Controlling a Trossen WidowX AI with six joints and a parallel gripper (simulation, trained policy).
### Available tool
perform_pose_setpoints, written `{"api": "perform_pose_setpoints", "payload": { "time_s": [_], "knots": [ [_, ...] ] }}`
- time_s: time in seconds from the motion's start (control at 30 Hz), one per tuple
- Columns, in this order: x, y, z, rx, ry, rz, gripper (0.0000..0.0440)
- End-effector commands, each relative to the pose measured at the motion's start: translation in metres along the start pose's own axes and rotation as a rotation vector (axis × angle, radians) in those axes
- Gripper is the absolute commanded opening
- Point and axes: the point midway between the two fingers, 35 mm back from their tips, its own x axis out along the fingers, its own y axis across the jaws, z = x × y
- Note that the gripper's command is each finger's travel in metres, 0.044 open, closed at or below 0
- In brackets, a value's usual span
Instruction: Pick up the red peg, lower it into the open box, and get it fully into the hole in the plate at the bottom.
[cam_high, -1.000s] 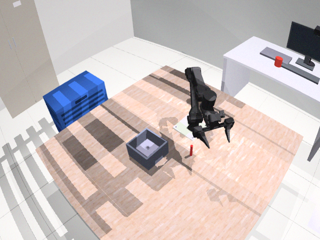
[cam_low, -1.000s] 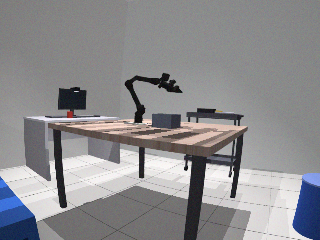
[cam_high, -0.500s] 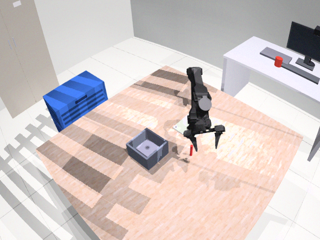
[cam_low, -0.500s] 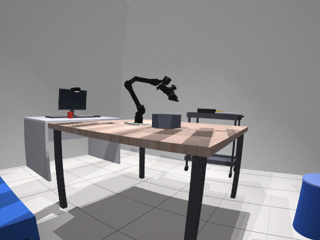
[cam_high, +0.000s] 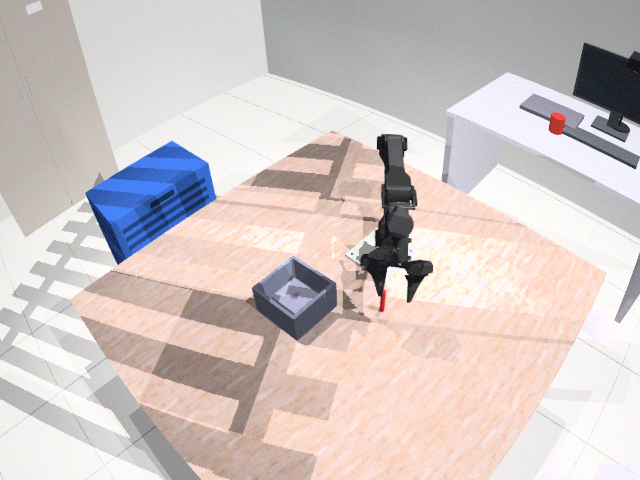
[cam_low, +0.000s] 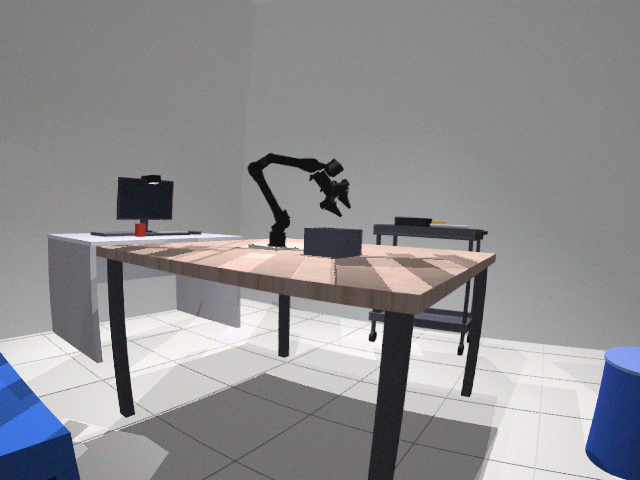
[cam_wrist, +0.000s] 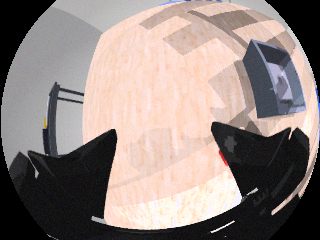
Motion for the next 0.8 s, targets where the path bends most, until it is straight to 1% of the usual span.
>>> {"api": "perform_pose_setpoints", "payload": {
  "time_s": [0.0,0.43,0.6,0.77],
  "knots": [
    [0.002,-0.022,-0.011,0.118,0.045,-0.093,0.044],
    [0.008,-0.073,-0.043,0.46,0.133,-0.359,0.044],
    [0.019,-0.088,-0.056,0.561,0.143,-0.43,0.044],
    [0.036,-0.1,-0.067,0.644,0.134,-0.461,0.044]
  ]
}}
